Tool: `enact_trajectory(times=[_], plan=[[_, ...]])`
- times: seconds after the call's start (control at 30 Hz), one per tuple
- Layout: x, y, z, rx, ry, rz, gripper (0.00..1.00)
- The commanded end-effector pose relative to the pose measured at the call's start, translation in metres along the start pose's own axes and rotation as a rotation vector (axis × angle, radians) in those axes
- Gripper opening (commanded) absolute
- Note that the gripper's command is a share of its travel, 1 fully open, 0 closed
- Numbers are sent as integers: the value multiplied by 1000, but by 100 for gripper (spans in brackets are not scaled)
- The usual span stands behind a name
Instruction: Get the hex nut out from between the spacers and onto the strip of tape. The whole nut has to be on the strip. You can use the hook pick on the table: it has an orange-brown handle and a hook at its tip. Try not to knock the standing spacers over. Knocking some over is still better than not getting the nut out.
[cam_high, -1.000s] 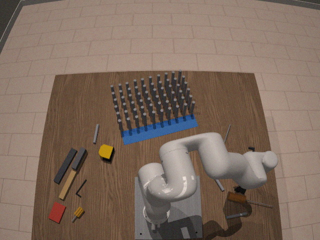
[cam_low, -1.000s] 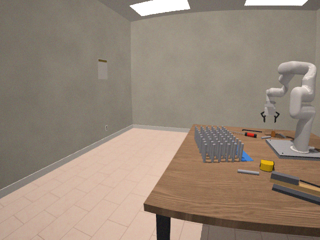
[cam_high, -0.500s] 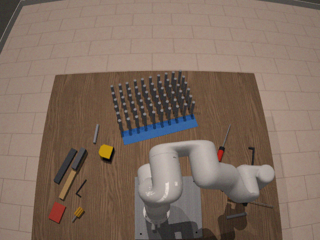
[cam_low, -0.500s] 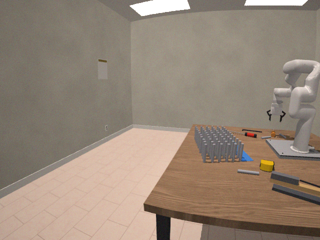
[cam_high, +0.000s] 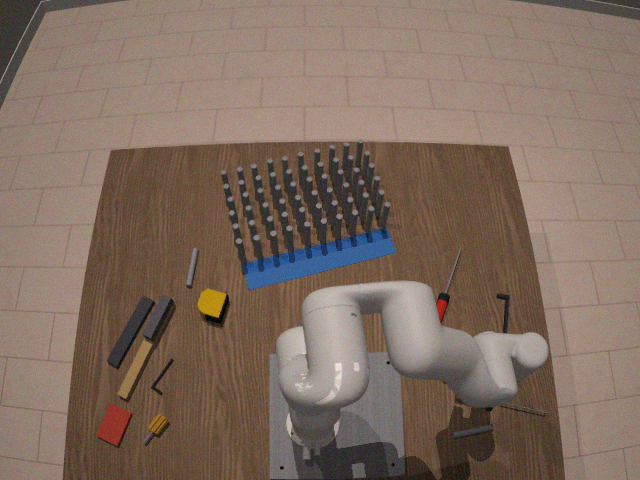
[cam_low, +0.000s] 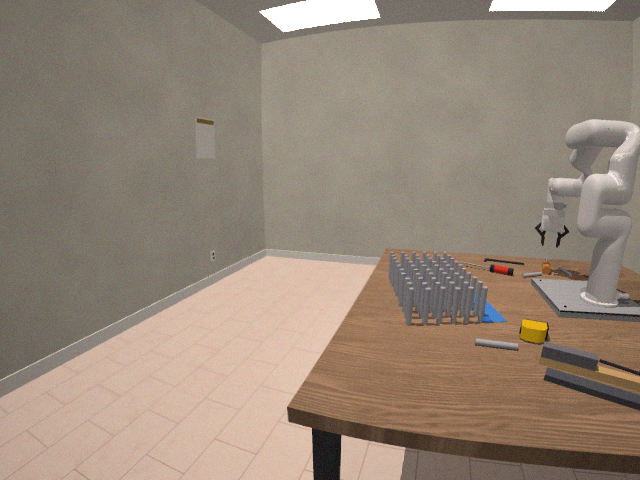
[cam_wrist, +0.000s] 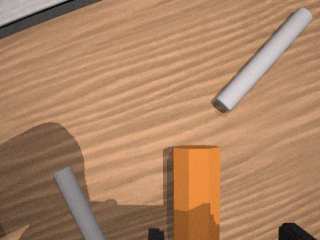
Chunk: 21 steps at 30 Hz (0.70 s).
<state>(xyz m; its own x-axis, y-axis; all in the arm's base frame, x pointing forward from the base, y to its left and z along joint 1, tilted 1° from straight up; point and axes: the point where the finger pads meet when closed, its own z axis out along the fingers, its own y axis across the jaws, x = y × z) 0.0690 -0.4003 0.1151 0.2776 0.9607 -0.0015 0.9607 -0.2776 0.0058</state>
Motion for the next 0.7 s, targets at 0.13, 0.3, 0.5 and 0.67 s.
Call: enact_trajectory(times=[0.13,0.3,0.5,0.67], plan=[[-1,0,30,-3,-2,-1,65],[-1,0,41,-3,-2,-1,65],[-1,0,54,-3,-2,-1,65],[-1,0,55,-3,-2,-1,65]])
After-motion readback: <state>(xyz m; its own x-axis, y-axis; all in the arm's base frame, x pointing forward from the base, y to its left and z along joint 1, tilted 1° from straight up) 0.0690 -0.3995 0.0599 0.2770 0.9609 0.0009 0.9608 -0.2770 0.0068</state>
